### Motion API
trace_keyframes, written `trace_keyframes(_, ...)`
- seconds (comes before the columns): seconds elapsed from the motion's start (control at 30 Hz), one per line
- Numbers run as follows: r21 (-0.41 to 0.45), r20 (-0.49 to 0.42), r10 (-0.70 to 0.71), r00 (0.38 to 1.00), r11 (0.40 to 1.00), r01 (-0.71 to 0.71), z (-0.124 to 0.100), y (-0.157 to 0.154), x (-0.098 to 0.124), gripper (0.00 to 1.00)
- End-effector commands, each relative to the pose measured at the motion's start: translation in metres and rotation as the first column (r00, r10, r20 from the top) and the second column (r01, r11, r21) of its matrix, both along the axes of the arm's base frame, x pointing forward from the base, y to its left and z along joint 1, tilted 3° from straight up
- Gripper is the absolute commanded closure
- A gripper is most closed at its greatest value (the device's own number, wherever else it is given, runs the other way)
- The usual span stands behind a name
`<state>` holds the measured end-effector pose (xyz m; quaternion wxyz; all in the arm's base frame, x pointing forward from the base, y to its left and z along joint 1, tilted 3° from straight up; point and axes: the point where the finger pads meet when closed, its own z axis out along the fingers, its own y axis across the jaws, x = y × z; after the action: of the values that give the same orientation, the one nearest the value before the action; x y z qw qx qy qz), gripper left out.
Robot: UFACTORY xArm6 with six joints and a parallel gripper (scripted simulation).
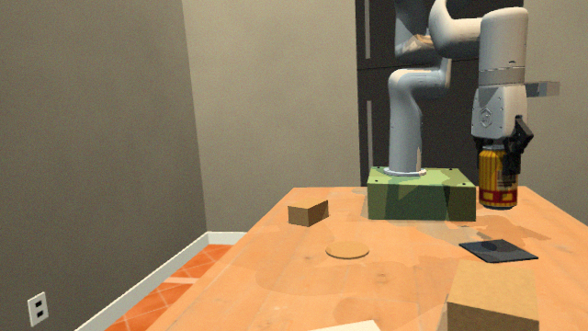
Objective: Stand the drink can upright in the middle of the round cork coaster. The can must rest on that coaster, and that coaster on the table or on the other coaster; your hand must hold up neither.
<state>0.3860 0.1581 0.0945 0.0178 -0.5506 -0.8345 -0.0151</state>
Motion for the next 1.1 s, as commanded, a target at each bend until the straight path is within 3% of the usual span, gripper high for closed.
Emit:
trace_keyframes(0.0, 0.001, 0.005, 0.0, 1.0, 1.0, 0.0, 0.001, -0.01, 0.006, 1.0)
trace_keyframes(0.37, 0.0, 0.005, 0.0, 1.0, 1.0, 0.0, 0.0, -0.042, 0.017, 1.0)
trace_keyframes(1.07, -0.001, 0.004, 0.0, 1.0, 1.0, 0.0, -0.004, -0.154, 0.036, 1.0)
